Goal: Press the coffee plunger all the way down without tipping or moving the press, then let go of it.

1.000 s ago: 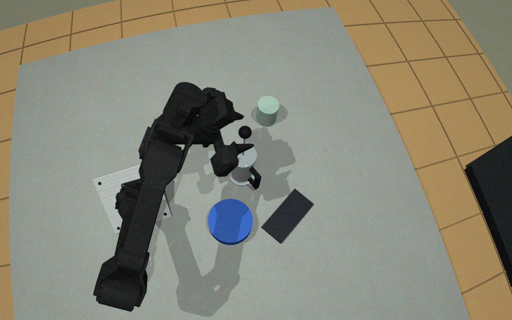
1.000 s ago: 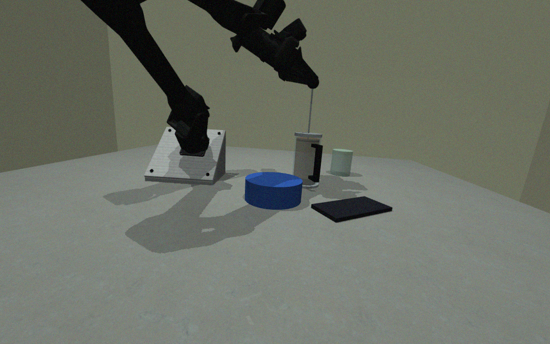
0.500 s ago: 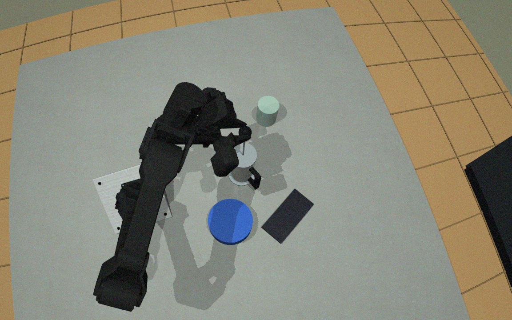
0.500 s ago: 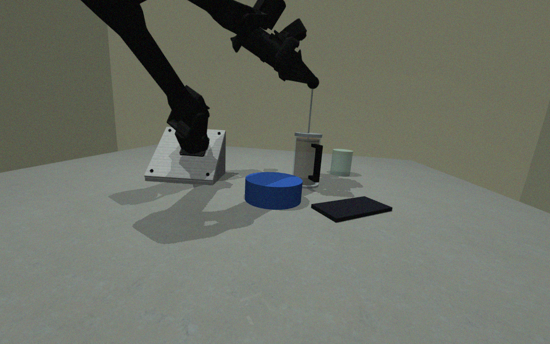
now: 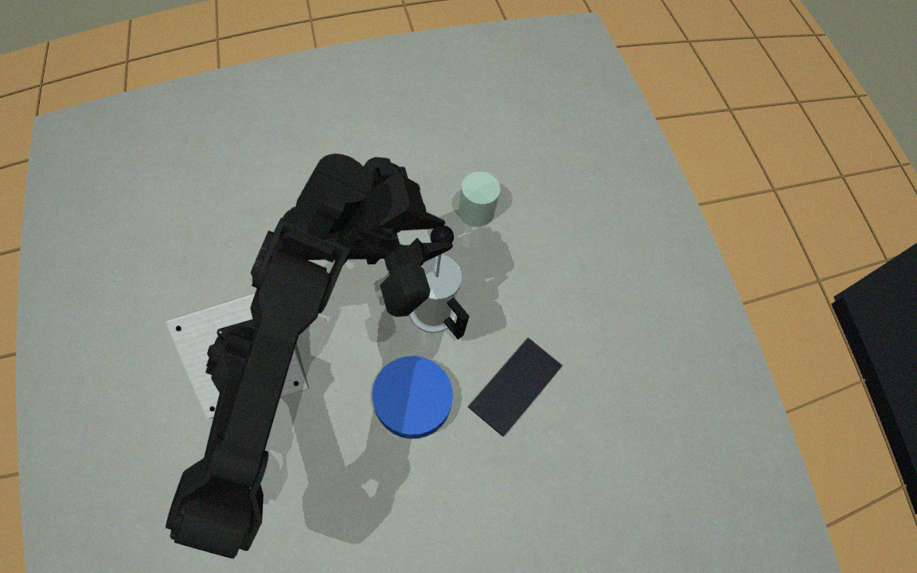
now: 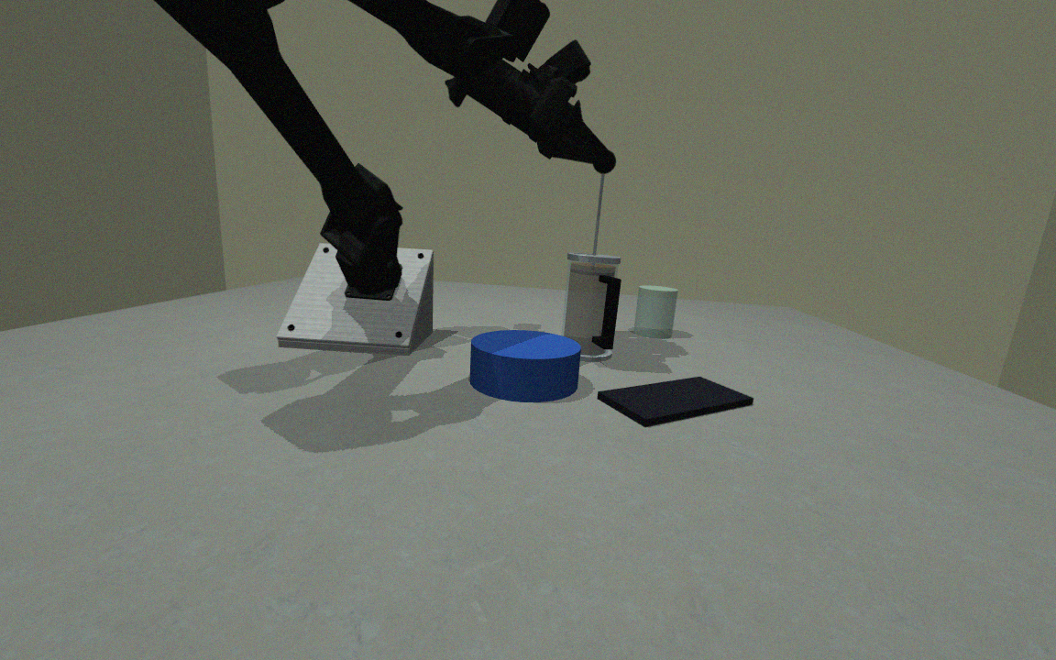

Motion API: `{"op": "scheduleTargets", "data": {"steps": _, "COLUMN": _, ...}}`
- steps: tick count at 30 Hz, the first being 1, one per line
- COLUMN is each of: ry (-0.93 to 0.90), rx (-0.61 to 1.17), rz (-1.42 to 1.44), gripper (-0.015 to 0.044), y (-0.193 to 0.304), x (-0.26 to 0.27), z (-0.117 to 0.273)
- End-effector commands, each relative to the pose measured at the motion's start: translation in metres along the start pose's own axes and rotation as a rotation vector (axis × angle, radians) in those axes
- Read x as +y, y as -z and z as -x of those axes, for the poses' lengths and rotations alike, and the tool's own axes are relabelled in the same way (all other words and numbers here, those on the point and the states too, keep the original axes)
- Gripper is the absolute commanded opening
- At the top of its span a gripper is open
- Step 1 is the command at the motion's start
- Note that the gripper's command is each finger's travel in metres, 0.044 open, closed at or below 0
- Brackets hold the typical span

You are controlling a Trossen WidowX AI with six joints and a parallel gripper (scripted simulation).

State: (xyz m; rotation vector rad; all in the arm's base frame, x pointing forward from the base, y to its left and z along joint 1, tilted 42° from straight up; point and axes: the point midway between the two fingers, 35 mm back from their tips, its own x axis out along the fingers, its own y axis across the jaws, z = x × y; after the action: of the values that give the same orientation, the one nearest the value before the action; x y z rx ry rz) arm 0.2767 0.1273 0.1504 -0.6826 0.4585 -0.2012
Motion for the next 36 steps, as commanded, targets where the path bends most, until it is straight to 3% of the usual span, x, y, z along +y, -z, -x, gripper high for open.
{"op": "scheduleTargets", "data": {"steps": 1, "ry": -0.005, "rx": 0.02, "rz": 0.01, "gripper": 0.0118, "y": 0.013, "x": 0.002, "z": -0.007}}
{"op": "scheduleTargets", "data": {"steps": 36, "ry": -0.007, "rx": 0.02, "rz": 0.009, "gripper": 0.0118, "y": 0.059, "x": 0.006, "z": -0.042}}
